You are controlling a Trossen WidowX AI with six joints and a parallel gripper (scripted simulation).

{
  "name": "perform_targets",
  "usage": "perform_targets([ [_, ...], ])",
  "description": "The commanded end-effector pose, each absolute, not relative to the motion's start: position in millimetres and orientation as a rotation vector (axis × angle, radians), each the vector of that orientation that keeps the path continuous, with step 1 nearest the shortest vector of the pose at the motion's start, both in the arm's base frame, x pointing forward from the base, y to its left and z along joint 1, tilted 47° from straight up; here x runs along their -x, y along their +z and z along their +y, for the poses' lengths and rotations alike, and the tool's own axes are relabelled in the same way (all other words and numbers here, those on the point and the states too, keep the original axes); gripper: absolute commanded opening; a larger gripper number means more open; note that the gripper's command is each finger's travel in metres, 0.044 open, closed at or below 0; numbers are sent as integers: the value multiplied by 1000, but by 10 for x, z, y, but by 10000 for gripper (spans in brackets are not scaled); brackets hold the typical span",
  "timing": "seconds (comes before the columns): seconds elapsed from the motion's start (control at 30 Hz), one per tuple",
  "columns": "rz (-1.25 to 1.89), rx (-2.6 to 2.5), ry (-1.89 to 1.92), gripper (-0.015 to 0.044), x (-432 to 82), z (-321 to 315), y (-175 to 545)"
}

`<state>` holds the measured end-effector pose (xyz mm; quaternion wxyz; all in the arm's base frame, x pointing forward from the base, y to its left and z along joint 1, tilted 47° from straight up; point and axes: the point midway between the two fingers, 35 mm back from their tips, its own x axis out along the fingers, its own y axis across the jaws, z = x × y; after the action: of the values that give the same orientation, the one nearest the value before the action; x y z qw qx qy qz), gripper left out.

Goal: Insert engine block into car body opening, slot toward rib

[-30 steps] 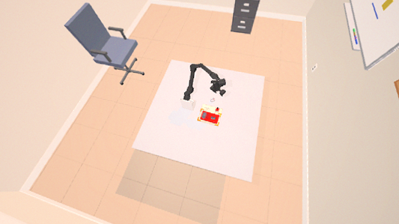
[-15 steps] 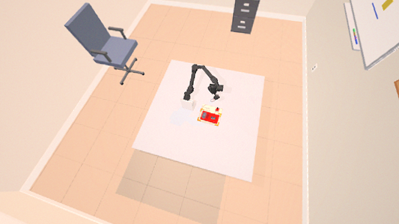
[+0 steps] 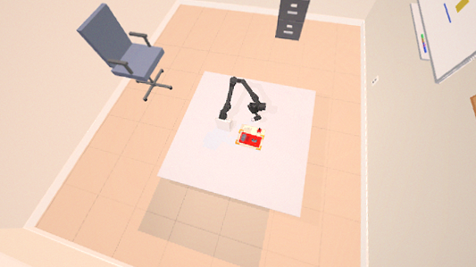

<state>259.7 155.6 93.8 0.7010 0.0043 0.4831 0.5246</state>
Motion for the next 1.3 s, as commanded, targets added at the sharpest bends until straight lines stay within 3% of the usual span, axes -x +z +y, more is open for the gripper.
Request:
perform_targets([
  [0.0, 1088, -17, 1162, 440, -2584, 1606, 848],
  [0.9, 1087, -19, 1163, 440, -2573, 1874, 591],
  [1.27, 1087, -19, 1163, 151, -2573, 1874, 591],
])
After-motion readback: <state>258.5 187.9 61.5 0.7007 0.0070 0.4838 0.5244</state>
